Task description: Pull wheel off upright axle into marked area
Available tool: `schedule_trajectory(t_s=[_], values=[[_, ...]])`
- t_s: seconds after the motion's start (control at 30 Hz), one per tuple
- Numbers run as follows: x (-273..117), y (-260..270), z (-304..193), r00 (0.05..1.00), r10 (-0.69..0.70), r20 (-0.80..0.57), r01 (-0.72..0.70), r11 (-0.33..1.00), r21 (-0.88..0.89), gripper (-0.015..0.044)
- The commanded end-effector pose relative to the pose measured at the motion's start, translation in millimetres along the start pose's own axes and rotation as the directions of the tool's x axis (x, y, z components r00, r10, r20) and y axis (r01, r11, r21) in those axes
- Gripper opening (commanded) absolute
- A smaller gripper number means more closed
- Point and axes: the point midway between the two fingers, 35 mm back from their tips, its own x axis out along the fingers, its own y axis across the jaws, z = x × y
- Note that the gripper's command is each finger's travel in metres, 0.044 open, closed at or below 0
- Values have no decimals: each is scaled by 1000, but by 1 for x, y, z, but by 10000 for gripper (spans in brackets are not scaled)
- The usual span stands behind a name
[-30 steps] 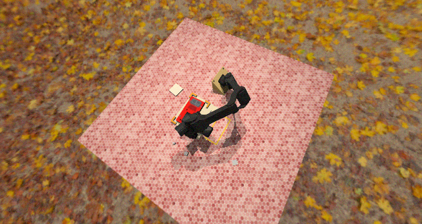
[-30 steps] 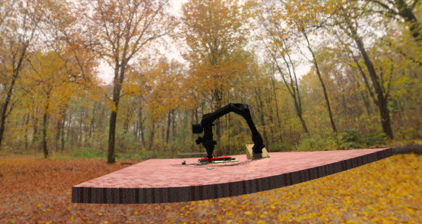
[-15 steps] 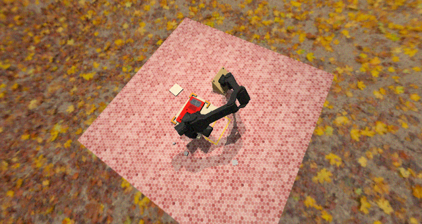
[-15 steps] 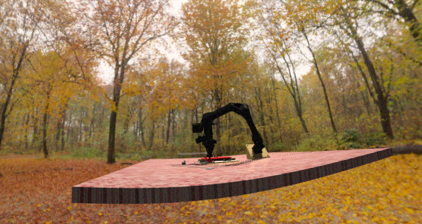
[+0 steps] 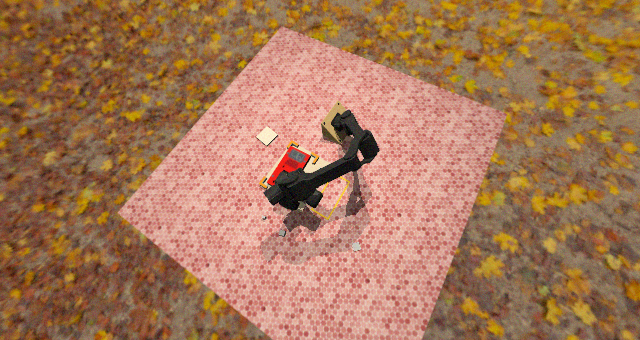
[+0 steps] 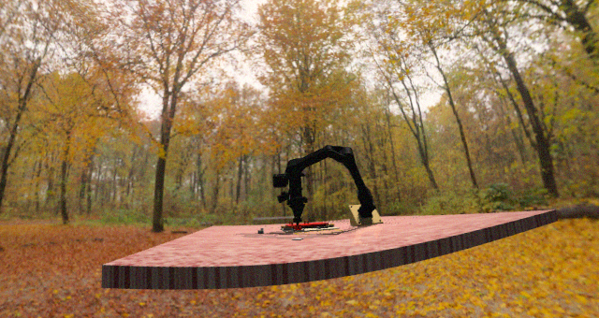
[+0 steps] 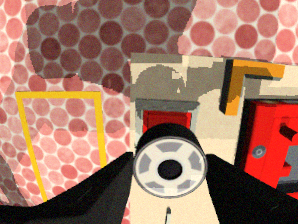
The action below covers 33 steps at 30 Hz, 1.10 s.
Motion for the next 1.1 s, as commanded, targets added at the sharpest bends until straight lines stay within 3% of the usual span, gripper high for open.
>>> schedule_trajectory(t_s=[0.0,1.07], values=[[-5,-1,1,1000,-6,7,6,1000,-4,0],[-16,-1,1,1000,-5,7,5,1000,-2,0]])
